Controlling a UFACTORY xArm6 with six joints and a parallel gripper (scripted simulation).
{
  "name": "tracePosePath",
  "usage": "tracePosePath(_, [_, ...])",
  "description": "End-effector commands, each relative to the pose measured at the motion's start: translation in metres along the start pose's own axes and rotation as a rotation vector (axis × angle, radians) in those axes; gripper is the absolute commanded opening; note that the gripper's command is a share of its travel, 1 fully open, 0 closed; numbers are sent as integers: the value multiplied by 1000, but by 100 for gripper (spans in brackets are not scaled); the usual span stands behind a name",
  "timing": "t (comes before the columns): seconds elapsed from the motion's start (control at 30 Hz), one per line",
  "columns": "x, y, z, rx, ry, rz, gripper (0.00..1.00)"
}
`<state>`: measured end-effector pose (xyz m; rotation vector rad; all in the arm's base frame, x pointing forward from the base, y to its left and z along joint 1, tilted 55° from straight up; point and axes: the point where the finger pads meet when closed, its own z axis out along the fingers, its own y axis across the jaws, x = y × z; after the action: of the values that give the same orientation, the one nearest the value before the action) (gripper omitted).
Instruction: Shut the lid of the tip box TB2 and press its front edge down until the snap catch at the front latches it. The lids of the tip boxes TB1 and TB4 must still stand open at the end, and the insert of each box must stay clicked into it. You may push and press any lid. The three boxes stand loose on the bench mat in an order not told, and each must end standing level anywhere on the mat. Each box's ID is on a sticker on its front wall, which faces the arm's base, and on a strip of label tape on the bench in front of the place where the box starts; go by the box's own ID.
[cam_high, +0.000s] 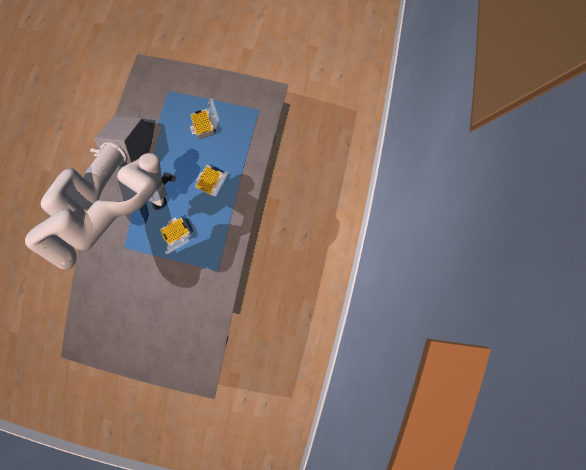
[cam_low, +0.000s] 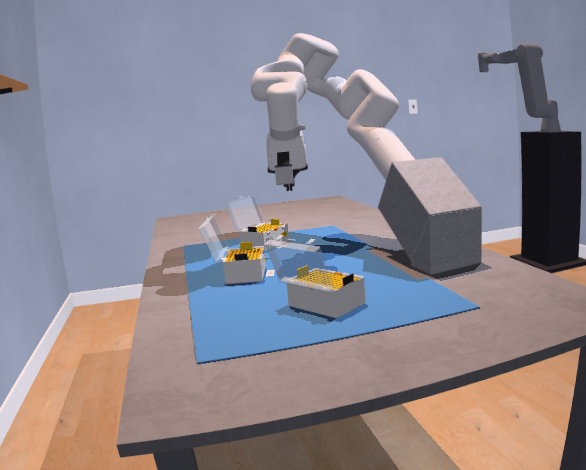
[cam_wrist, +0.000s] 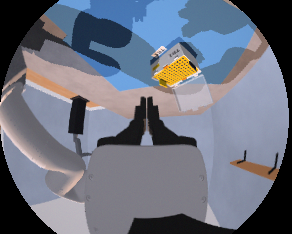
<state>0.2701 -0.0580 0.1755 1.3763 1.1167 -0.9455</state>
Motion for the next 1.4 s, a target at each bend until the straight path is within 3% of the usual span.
tracePosePath(0.0, [21,11,-12,-2,-2,-4,0])
tracePosePath(0.2, [37,19,-21,-2,-2,-4,0])
tracePosePath(0.43, [37,19,-21,-2,-2,-4,0])
tracePosePath(0.73, [67,20,-39,-115,-1,-200,0])
tracePosePath(1.37, [139,22,-80,-115,-1,-200,0])
